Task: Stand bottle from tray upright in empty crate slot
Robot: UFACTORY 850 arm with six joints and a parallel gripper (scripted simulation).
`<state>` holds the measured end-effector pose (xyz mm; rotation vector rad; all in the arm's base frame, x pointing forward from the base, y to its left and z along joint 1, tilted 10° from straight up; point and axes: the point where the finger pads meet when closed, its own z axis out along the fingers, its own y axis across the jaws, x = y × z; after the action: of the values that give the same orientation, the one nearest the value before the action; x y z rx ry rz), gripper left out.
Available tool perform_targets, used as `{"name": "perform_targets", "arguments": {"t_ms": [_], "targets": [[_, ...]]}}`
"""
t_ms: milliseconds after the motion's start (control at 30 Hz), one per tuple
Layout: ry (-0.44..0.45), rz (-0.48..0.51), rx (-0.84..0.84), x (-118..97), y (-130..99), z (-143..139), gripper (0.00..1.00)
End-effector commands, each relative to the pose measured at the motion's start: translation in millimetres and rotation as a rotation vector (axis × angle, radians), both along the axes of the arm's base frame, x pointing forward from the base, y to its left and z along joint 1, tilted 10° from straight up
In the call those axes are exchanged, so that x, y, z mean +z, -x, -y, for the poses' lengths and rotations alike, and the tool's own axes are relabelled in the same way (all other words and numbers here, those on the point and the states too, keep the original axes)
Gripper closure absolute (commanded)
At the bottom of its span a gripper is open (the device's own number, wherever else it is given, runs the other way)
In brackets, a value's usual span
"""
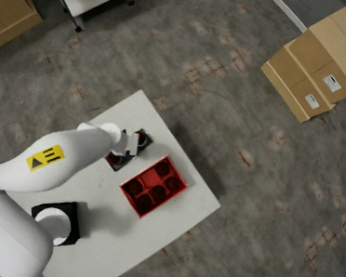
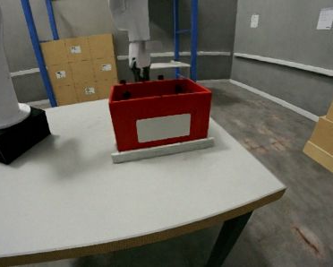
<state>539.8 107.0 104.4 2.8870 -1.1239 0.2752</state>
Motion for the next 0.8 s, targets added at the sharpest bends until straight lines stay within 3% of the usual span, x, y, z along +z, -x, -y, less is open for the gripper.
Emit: {"name": "perform_targets", "arguments": {"t_ms": [0, 33, 767], "targets": [[0.000, 0.002, 0.000, 0.8, -0.7, -0.3, 0.35], [0.000, 0.002, 0.000, 0.8, -0.7, -0.3, 1.00], [0.000, 0.002, 0.000, 0.8, -0.7, -0.3, 1.00]]}}
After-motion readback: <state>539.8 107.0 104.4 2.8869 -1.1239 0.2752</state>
